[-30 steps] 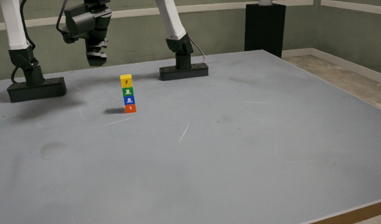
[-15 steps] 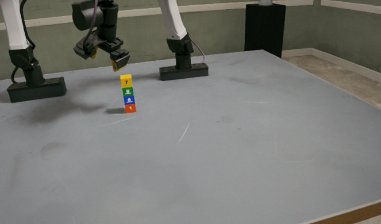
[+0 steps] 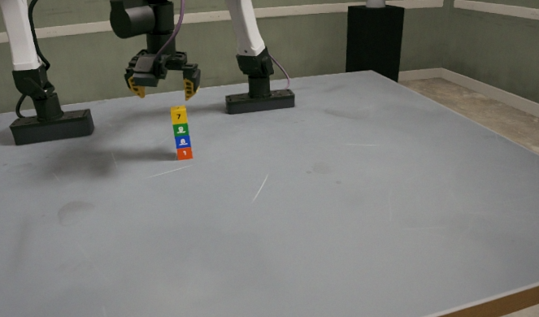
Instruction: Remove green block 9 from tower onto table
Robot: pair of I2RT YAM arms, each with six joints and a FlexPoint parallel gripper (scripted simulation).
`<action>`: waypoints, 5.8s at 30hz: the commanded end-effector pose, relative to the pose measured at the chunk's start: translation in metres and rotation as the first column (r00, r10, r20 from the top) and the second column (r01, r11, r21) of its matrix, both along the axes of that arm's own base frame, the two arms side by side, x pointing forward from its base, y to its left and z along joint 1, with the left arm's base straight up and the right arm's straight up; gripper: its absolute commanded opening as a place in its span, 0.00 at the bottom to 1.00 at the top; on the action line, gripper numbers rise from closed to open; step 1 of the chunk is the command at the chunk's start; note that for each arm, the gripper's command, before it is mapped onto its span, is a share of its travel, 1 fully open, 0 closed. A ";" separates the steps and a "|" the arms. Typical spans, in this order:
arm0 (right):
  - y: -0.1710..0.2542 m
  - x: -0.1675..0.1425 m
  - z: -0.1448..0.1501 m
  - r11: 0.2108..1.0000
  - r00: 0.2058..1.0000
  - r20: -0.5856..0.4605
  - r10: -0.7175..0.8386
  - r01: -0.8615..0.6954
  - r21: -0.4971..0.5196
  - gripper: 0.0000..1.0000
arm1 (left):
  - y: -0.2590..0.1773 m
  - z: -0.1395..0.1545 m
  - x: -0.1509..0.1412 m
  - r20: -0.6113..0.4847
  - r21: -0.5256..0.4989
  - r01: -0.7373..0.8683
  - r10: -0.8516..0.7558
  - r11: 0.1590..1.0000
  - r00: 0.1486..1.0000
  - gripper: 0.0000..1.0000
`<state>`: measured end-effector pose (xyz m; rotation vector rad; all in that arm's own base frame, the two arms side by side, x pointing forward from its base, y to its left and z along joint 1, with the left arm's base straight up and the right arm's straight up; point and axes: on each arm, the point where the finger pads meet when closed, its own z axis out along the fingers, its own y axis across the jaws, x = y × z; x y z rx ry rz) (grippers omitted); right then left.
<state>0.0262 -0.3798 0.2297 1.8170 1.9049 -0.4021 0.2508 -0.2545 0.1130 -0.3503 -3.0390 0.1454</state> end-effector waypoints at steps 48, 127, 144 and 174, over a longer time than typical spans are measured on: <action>-0.001 0.000 0.003 1.000 1.000 0.000 0.000 0.000 -0.011 1.00 | 0.020 0.007 0.030 0.120 0.029 -0.254 0.249 0.967 0.961 0.32; 0.512 0.379 -0.124 0.412 0.442 -0.050 0.896 -0.783 0.466 1.00 | 0.204 0.004 0.040 0.128 0.057 -0.235 0.227 0.970 0.966 0.32; 0.686 0.274 -0.160 0.202 0.147 -0.146 0.978 -0.834 0.514 1.00 | 0.244 0.001 0.025 0.127 0.061 -0.235 0.226 0.970 0.966 0.32; 0.719 0.228 -0.213 0.100 0.014 -0.162 0.987 -0.842 0.531 1.00 | 0.257 -0.003 0.018 0.101 0.092 -0.265 0.256 0.960 0.961 0.32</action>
